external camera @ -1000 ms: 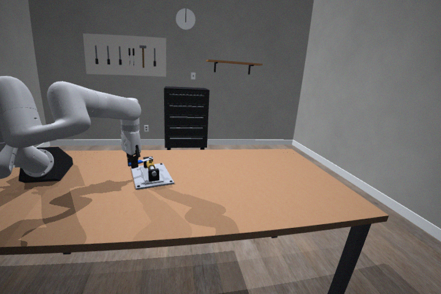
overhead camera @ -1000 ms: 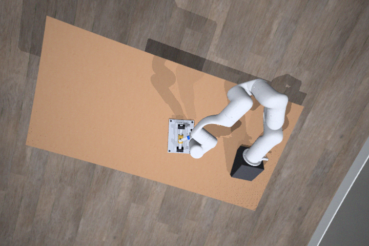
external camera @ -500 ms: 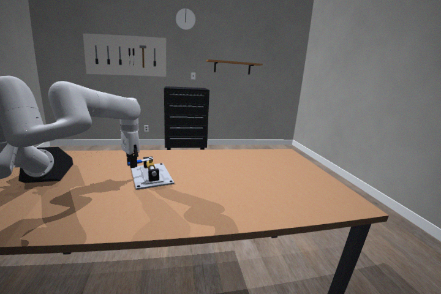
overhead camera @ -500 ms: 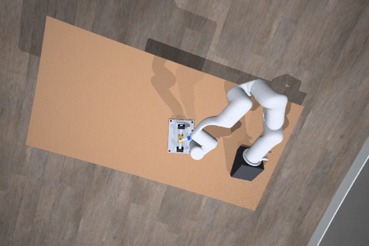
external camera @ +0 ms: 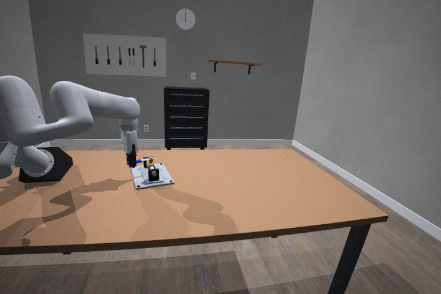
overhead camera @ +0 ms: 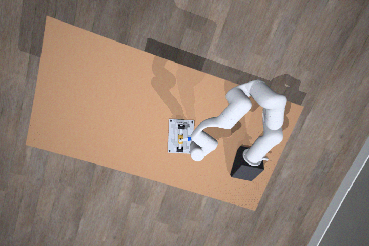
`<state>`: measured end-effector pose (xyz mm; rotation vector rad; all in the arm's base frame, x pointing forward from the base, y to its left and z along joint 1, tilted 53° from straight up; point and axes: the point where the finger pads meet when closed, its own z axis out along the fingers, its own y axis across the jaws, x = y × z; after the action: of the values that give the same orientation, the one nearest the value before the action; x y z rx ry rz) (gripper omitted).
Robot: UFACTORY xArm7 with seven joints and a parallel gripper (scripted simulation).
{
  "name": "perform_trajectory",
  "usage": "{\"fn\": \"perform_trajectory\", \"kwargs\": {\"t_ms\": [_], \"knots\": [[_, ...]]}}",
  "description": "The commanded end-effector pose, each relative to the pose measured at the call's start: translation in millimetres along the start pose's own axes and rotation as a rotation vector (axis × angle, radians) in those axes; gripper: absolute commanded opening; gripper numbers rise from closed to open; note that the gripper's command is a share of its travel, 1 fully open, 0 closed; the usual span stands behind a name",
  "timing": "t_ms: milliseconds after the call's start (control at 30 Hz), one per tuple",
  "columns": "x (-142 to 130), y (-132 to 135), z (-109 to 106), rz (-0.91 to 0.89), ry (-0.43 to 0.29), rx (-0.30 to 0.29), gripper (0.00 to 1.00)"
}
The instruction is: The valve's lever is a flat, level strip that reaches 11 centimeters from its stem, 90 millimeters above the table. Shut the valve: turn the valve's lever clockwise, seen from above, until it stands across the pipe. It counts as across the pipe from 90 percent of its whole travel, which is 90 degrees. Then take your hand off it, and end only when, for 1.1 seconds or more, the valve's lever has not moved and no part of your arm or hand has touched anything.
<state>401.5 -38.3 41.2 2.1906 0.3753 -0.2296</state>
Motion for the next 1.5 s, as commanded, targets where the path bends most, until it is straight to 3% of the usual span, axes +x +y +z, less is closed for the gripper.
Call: {"fn": "perform_trajectory", "kwargs": {"t_ms": [0,1133,1167,1467], "knots": [[1.0,-4.9,-2.4,0.023,0.006,0.004,0.00],[2.2,-18.0,-2.5,0.166,0.005,0.004,0.00],[2.2,-18.0,-2.5,0.166,0.005,0.004,0.68],[2.2,-18.0,-2.5,0.166,0.005,0.004,0.68]]}}
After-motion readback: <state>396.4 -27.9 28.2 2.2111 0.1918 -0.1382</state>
